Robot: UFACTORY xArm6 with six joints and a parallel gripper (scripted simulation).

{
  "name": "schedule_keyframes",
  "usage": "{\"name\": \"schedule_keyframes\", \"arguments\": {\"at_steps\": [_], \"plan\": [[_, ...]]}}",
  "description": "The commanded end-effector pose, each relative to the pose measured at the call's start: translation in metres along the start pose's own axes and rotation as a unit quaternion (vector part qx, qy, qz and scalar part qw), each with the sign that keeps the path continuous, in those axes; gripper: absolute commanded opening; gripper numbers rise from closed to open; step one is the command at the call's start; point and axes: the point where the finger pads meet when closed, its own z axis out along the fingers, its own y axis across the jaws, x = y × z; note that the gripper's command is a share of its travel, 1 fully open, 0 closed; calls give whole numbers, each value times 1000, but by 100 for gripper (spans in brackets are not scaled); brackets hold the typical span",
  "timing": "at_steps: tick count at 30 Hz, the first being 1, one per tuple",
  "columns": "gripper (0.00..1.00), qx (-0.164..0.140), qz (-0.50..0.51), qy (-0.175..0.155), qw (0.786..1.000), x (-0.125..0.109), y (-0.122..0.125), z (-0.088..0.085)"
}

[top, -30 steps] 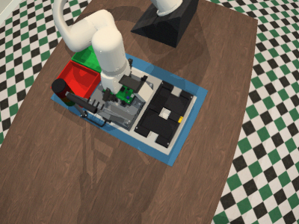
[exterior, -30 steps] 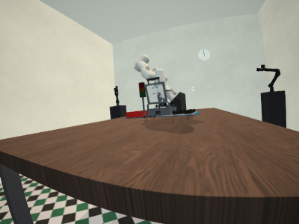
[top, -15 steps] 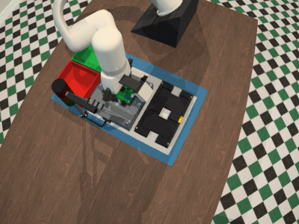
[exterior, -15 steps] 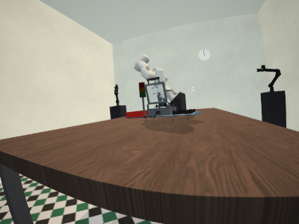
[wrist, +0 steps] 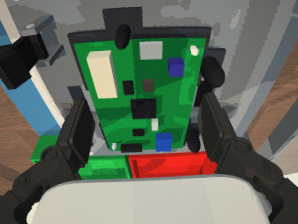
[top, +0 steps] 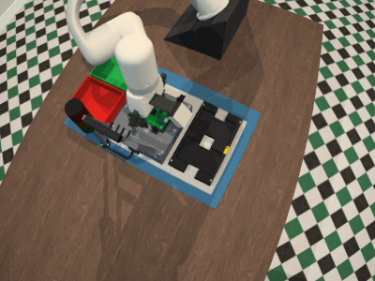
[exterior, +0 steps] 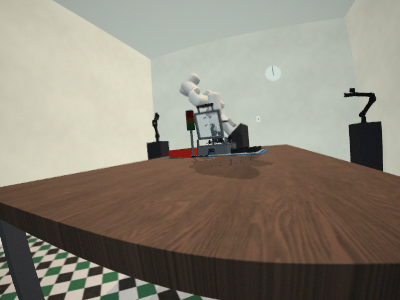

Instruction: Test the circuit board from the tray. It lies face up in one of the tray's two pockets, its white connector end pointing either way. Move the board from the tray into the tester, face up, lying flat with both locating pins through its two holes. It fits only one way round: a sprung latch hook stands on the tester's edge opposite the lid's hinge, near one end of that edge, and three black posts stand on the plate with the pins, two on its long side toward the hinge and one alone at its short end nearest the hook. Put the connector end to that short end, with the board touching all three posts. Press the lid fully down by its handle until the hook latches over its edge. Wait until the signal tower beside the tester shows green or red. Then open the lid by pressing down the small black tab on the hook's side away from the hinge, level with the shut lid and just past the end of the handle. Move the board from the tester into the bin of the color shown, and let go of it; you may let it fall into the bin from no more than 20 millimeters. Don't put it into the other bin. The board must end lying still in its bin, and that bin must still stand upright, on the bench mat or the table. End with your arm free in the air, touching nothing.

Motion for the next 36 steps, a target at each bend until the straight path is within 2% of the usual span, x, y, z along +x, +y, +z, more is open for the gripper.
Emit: {"name": "schedule_keyframes", "arguments": {"at_steps": [1,5,9,12,16,18,21,32,33,35,36], "plan": [[100,-2,0,1,1000,0,1,-2],[100,-2,0,1,1000,0,1,-10],[100,-2,0,1,1000,0,1,-29],[100,-2,0,1,1000,0,1,-51],[100,-2,1,1,1000,0,1,-89],[100,-2,1,1,1000,0,1,-89],[100,-2,1,1,1000,0,1,-123],[100,-2,1,1,1000,0,1,-214],[100,-2,1,1,1000,0,1,-221],[100,-2,1,1,1000,0,1,-221],[100,-2,1,1,1000,0,1,-227]]}}
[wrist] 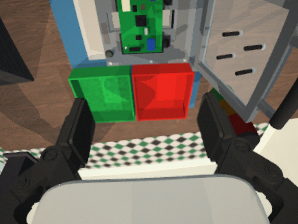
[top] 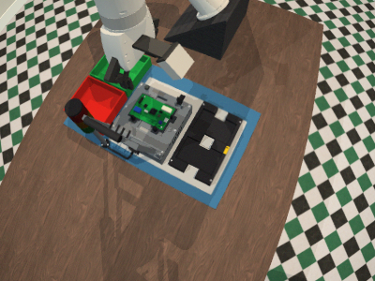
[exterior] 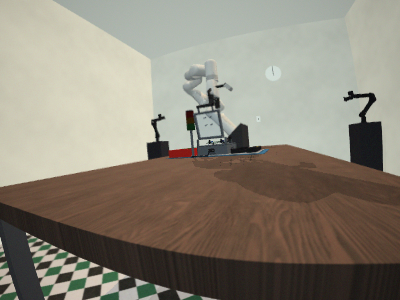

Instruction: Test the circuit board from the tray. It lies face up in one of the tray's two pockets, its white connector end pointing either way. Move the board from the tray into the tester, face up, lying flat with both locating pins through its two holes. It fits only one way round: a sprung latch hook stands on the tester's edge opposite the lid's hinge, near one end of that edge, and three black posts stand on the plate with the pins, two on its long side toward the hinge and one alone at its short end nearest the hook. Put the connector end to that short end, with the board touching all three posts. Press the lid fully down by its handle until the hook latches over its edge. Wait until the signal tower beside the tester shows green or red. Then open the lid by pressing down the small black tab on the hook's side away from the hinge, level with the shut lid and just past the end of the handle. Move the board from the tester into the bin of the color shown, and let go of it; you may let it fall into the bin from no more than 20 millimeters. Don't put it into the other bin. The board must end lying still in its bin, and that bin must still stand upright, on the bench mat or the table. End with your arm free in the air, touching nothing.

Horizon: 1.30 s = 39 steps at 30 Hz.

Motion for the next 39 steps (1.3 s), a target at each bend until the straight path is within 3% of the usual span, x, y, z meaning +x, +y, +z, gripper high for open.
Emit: {"name": "schedule_keyframes", "arguments": {"at_steps": [1,6,12,13,27,31,33,39], "plan": [[100,2,1,-3,1000,-1,0,-22],[100,2,1,-3,1000,-1,0,-40],[100,2,1,-3,1000,-1,0,-44],[51,2,1,-3,1000,-1,0,-44],[51,2,1,-3,1000,-1,5,-44],[51,2,1,-3,1000,-1,28,-44],[51,2,1,-3,1000,-1,28,-44],[51,2,1,-3,1000,-1,84,-44]]}}
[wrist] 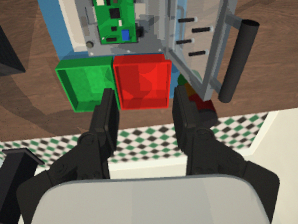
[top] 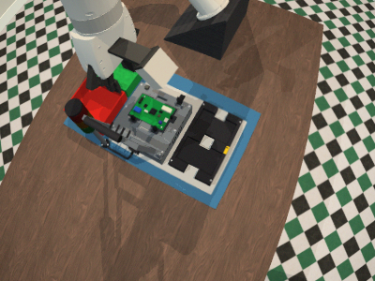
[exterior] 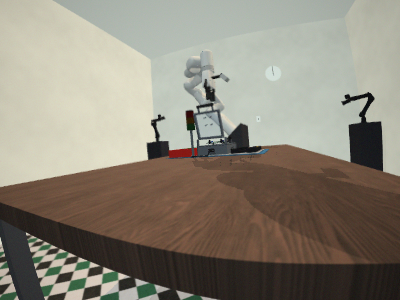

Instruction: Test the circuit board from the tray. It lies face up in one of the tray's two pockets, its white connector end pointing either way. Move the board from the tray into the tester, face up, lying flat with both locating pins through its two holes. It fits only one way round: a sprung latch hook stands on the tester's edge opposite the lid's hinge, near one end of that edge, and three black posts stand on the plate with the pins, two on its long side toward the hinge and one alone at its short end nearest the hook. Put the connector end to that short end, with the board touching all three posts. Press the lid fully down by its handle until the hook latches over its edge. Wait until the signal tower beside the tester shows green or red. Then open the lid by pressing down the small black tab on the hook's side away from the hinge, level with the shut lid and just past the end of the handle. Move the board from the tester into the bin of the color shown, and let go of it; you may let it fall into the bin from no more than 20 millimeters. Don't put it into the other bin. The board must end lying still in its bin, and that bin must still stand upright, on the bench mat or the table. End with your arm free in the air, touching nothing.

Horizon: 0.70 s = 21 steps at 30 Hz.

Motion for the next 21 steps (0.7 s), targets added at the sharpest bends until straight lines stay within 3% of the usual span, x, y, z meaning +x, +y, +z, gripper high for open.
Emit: {"name": "schedule_keyframes", "arguments": {"at_steps": [1,9,21], "plan": [[51,1,0,0,1000,1,43,-1],[51,1,0,0,1000,1,92,-1],[51,1,0,0,1000,1,96,0]]}}
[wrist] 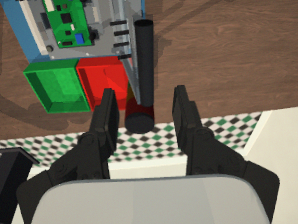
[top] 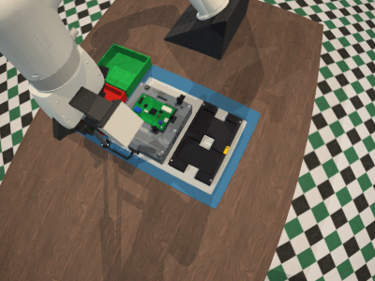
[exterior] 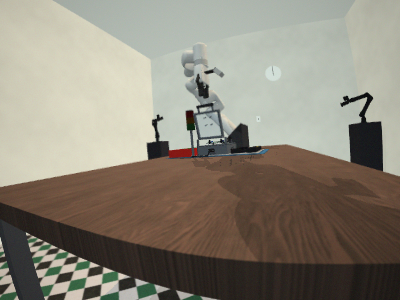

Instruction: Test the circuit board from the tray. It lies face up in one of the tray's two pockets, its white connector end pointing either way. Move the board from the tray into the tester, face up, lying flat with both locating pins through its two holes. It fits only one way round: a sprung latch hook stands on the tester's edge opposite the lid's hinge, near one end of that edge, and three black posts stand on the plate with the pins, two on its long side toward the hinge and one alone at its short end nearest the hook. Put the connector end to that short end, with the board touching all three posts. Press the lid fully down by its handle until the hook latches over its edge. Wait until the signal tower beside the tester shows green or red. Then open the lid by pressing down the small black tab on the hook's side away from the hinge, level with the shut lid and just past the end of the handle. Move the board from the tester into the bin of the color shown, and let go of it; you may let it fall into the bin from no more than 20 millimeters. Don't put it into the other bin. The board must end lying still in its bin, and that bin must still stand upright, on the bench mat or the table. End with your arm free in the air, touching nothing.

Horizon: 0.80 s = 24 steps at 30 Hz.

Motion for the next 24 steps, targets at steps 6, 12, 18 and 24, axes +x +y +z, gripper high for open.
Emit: {"name": "schedule_keyframes", "arguments": {"at_steps": [6,12,18,24], "plan": [[51,-1,1,1,1000,0,1,3],[51,-1,1,1,1000,0,1,9],[51,-1,1,1,1000,0,1,15],[51,-1,1,1,1000,0,1,17]]}}
